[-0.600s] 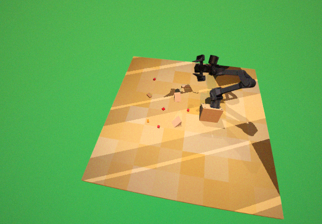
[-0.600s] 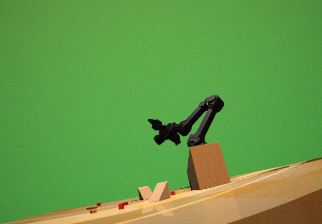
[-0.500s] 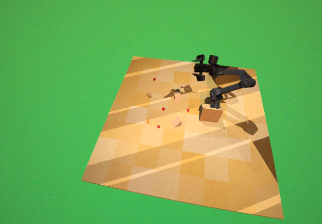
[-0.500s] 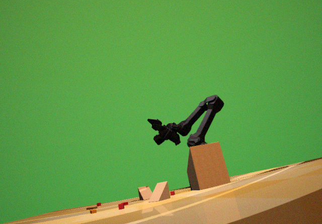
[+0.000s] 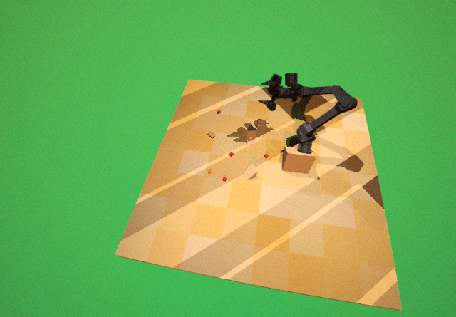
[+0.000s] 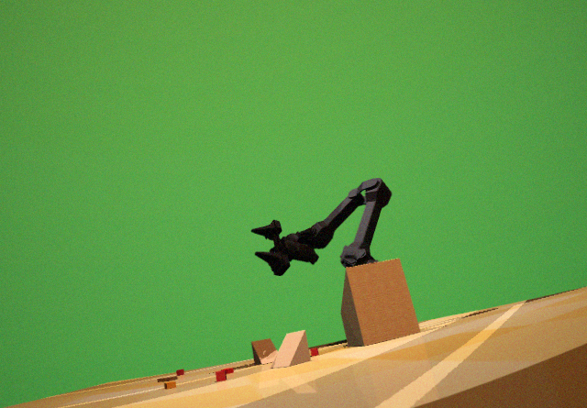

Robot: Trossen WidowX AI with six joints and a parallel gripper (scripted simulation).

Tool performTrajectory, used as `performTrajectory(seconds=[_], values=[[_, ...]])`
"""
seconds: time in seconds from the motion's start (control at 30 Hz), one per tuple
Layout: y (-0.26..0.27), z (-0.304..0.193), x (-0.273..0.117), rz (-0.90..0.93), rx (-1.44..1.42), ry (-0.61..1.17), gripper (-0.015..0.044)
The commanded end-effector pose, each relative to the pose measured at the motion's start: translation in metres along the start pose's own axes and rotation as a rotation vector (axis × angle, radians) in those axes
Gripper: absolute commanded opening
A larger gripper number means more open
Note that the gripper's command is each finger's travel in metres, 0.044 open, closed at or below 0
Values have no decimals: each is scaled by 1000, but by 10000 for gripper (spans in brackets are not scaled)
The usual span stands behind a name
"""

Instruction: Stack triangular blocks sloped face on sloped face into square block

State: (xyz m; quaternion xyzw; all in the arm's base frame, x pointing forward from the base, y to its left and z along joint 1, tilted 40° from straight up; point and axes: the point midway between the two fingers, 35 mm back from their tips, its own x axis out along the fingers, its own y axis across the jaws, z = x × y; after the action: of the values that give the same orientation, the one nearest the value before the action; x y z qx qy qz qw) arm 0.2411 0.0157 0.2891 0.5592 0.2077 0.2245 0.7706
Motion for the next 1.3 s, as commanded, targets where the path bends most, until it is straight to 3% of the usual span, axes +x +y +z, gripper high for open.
performTrajectory(seconds=[0.0, 0.37, 0.73, 1.07, 1.27], values=[[-49, 55, 27, -364, -566, -11, 440], [-100, 77, 36, -669, -991, 275, 440], [-149, 83, 34, -830, -1396, 829, 440], [-179, 84, 24, -710, -1714, 1471, 440], [-190, 85, 18, -487, -1853, 1875, 440]])
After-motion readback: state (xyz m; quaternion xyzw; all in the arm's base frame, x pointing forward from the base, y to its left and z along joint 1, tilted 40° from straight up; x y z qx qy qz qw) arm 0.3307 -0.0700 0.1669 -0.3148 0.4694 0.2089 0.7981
